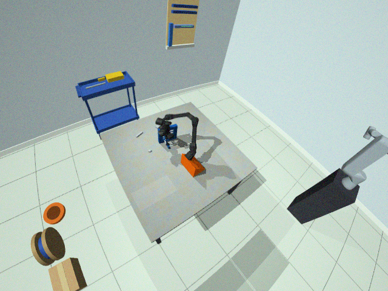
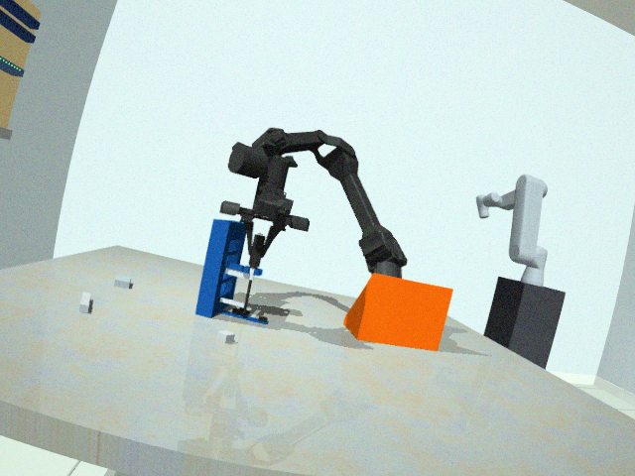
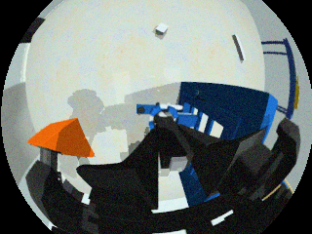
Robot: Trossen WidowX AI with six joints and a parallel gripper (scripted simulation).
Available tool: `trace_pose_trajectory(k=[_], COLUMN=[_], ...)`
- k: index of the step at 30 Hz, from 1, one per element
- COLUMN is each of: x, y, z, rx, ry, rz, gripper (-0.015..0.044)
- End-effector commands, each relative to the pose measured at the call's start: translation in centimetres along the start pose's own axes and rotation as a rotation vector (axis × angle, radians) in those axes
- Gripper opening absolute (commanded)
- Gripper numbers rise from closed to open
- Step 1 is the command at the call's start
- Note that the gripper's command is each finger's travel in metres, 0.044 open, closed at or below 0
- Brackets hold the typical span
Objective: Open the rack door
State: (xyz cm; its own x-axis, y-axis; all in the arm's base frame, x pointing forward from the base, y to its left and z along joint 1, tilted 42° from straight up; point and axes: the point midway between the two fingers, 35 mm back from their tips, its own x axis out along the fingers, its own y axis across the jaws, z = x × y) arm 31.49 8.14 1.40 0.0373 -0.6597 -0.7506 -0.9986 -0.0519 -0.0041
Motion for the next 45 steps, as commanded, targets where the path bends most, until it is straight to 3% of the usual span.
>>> trace_pose_trajectory(k=[1, 10, 21, 45], x=[0.02, 0.02, 0.02, 0.03], y=[-0.02, -0.02, -0.02, -0.01], z=[-0.11, -0.11, -0.11, -0.07], rx=[-0.140, -0.140, -0.140, 0.975], ry=[0.005, 0.005, 0.005, 0.003], rz=[-0.002, -0.002, -0.002, -0.004], gripper=[0.0010, 0.0010, 0.0282, 0.0282])
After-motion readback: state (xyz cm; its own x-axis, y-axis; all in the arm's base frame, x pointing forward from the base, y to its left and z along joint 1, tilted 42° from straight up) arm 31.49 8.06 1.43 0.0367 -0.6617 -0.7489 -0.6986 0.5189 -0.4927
